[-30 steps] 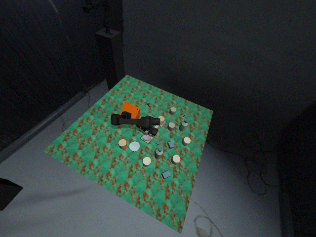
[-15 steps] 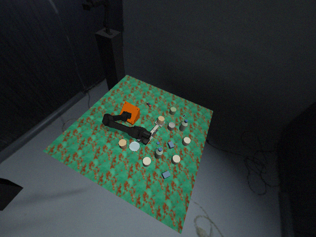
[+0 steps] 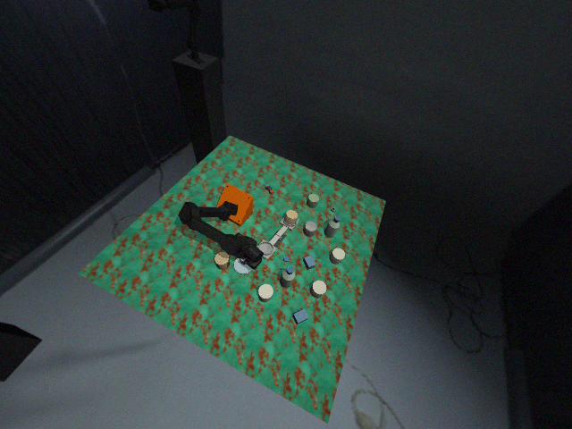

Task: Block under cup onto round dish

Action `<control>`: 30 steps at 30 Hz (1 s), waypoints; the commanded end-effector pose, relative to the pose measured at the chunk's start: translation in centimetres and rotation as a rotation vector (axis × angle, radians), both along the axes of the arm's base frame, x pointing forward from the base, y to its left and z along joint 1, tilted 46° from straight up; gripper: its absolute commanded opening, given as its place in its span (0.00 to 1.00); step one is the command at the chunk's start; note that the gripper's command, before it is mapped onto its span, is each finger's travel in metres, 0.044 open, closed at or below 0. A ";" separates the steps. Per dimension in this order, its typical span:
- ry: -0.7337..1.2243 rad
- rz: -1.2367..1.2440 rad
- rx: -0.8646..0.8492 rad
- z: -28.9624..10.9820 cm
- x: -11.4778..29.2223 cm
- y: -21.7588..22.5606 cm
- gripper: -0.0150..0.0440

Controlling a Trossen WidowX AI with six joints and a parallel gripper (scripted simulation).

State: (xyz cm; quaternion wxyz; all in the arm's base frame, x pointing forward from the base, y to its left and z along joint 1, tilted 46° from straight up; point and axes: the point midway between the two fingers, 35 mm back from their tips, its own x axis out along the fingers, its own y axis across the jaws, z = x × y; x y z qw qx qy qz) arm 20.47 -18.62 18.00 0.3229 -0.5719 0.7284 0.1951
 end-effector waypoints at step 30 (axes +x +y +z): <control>-0.004 -0.004 -0.006 -2.8 -0.9 -3.2 0.61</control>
